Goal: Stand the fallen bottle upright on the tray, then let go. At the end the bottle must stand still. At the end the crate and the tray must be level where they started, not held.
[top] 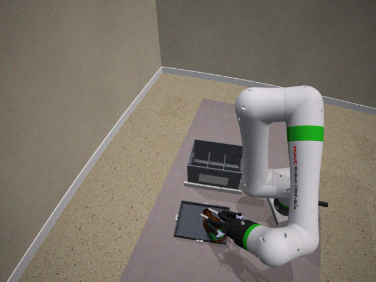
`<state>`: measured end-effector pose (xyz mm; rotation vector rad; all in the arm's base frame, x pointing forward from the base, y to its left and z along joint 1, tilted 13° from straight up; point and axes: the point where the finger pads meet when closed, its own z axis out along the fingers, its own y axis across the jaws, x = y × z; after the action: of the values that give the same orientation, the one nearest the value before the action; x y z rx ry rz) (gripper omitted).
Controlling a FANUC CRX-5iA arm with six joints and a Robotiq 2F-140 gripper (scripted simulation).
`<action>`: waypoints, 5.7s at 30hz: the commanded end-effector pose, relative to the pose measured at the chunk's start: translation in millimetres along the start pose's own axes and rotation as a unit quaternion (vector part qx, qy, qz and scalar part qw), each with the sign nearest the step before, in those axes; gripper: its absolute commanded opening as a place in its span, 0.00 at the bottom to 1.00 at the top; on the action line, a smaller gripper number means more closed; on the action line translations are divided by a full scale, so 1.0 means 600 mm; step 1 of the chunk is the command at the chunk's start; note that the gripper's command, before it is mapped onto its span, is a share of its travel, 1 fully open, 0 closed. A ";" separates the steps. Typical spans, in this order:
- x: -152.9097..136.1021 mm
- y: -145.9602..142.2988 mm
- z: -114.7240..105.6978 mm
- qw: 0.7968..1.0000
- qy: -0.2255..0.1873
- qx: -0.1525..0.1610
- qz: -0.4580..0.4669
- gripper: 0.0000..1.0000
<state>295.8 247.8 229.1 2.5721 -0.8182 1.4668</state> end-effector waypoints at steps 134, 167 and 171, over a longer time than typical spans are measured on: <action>-0.010 0.000 -0.001 0.985 0.173 0.000 0.000 0.00; -0.010 0.000 -0.001 0.985 0.174 0.001 0.000 0.00; -0.010 0.000 -0.001 0.985 0.174 0.001 0.000 0.00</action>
<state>293.1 250.5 224.2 2.2169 -0.7654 1.8405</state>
